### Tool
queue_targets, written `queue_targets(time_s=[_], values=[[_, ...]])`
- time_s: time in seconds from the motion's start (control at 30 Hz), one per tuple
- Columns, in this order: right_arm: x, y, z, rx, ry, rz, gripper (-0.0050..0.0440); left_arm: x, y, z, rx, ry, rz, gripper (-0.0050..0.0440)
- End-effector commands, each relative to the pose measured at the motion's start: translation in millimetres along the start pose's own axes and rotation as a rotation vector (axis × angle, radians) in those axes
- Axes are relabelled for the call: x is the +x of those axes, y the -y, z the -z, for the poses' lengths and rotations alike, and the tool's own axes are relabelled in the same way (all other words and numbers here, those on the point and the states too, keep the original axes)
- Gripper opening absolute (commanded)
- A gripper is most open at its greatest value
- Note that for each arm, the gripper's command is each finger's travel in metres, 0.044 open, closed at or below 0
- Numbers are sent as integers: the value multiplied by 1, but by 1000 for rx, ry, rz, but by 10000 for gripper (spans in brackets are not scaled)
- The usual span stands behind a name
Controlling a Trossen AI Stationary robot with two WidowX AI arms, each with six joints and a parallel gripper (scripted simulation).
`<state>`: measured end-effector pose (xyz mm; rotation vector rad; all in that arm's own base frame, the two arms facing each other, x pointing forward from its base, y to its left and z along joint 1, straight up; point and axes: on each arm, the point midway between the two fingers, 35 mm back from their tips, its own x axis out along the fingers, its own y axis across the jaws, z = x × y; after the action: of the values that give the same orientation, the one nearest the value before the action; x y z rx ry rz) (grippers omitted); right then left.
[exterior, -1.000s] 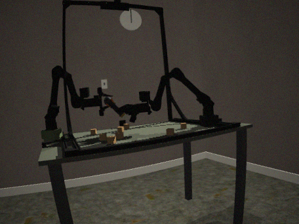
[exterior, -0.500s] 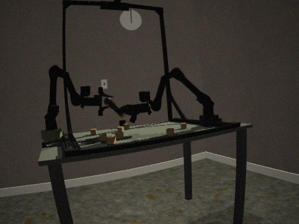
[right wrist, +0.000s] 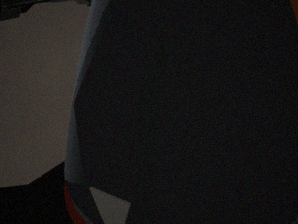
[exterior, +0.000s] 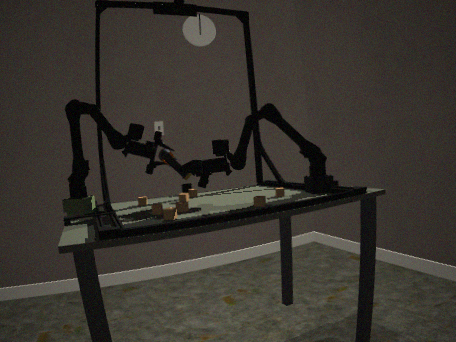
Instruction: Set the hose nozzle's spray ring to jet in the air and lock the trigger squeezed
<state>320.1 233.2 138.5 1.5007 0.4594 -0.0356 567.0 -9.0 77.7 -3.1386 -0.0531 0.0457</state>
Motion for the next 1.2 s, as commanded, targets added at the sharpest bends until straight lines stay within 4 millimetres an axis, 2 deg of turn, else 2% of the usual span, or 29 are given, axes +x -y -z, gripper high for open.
queue_targets(time_s=[0.0, 1.0, 1.03, 1.17], values=[[1, 0, 0, 10, 1, 64, 0, 1, 1, 8, -3, -29, 5, 0], [1, -1, -1, 26, 21, 566, 0, 1, 1, 8, -3, -29, 5, 0], [0, -1, -1, 17, 19, 518, 24, 1, 1, 8, -3, -29, 5, 0], [0, -1, -1, 17, 19, 518, 120, 1, 1, 8, -3, -29, 5, 0]])
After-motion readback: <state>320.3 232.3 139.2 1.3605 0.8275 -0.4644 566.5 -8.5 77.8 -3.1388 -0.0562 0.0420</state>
